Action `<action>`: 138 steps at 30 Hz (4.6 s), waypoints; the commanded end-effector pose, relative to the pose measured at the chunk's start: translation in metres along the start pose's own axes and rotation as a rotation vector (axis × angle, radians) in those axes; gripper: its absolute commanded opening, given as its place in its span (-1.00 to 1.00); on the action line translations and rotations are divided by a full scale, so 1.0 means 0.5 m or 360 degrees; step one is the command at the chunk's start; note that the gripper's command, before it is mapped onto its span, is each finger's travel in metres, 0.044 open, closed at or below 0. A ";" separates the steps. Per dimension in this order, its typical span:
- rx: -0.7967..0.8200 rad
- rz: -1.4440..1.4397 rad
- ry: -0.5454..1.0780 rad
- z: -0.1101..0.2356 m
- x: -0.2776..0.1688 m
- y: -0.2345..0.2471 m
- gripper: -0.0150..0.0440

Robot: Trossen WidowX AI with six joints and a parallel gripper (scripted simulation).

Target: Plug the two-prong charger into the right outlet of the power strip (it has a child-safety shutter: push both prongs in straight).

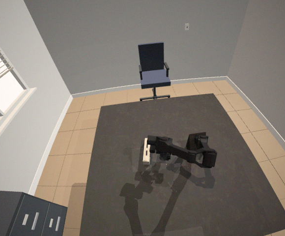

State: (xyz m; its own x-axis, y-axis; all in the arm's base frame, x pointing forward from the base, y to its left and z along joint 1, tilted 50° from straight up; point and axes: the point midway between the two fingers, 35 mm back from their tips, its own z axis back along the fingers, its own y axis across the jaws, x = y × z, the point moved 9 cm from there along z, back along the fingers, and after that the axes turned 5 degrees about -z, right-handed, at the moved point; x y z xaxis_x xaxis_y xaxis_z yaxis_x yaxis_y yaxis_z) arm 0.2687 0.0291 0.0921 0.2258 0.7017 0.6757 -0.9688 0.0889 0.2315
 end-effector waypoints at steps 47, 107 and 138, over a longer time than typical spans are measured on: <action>0.0088 -0.1356 0.0001 -0.058 -0.091 -0.037 -0.49; 0.0152 -0.2267 0.0030 -0.098 -0.145 -0.103 -0.49; 0.0156 -0.2320 0.0031 -0.102 -0.138 -0.146 -0.49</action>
State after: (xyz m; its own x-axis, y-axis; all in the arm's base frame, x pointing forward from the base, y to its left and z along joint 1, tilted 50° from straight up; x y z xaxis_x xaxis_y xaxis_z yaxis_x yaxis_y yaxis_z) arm 0.3188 0.0097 -0.0062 0.9793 0.0453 -0.1970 0.1164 0.6706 0.7326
